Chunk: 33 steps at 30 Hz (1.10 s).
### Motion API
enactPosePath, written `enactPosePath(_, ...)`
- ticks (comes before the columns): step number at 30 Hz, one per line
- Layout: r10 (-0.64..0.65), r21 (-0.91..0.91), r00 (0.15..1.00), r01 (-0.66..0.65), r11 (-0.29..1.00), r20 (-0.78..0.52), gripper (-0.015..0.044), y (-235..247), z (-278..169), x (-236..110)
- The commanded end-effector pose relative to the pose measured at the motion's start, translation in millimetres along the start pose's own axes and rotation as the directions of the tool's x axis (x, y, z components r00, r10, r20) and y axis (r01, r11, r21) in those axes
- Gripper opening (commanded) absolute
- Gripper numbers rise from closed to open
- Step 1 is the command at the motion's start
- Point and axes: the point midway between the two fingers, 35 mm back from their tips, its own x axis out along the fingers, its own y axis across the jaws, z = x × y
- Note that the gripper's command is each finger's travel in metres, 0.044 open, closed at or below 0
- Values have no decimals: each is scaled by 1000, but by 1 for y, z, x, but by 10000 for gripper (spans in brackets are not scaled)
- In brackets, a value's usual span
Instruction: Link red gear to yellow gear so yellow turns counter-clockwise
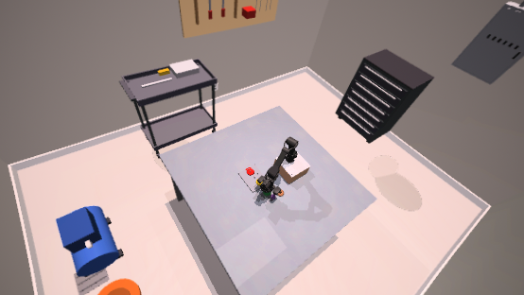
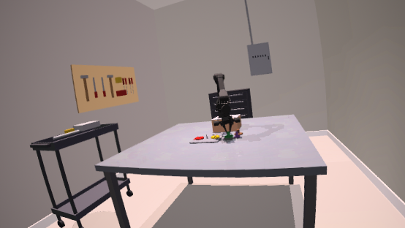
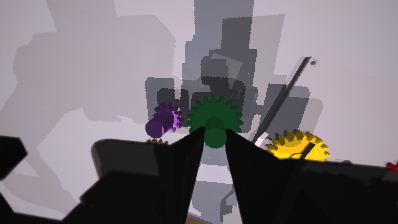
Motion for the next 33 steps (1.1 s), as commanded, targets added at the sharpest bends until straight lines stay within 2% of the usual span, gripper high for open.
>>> enactPosePath(1,5,-5,1000,-5,1000,27,0,1,8,-17)
enactPosePath(33,-22,19,1000,22,1000,0,0,-1,0,-126)
